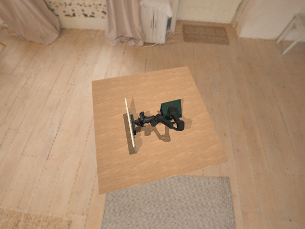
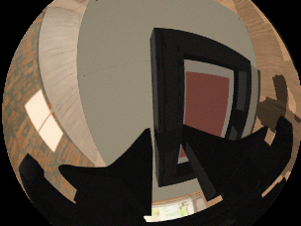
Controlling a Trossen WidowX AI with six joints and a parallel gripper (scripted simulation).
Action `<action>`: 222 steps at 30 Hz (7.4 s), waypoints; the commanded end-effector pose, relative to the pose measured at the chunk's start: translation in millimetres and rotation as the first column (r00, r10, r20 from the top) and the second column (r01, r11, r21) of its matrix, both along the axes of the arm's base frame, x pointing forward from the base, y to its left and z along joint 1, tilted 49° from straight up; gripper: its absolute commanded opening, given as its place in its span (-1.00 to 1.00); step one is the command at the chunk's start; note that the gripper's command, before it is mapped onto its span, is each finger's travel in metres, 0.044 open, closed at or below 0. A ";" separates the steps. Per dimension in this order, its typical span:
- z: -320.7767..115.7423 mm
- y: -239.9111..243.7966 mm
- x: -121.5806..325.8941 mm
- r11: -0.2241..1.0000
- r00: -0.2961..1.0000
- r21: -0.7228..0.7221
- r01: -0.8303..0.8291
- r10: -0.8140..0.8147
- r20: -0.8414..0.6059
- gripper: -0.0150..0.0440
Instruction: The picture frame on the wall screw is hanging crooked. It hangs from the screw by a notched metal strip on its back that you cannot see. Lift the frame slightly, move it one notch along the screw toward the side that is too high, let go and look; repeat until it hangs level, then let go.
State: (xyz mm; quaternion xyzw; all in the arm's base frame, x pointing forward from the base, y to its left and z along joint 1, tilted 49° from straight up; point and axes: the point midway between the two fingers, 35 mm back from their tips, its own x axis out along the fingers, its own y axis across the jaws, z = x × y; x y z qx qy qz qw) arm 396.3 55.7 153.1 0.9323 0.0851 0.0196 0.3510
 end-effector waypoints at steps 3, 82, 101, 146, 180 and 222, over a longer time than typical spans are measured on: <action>0.2 0.1 0.1 1.000 1.000 0.003 0.000 0.000 0.000 0.39; 18.7 -59.2 -179.7 0.898 0.996 0.439 0.028 0.014 -0.092 0.39; 18.7 -59.2 -179.7 0.898 0.996 0.439 0.028 0.014 -0.092 0.39; 16.4 -48.0 -151.0 0.919 0.997 0.393 0.024 0.008 -0.080 0.39; 5.2 -6.9 -66.9 0.939 0.998 0.343 0.014 0.009 -0.064 0.39; -1.5 3.4 -12.4 0.939 0.998 0.344 0.013 0.009 -0.062 0.39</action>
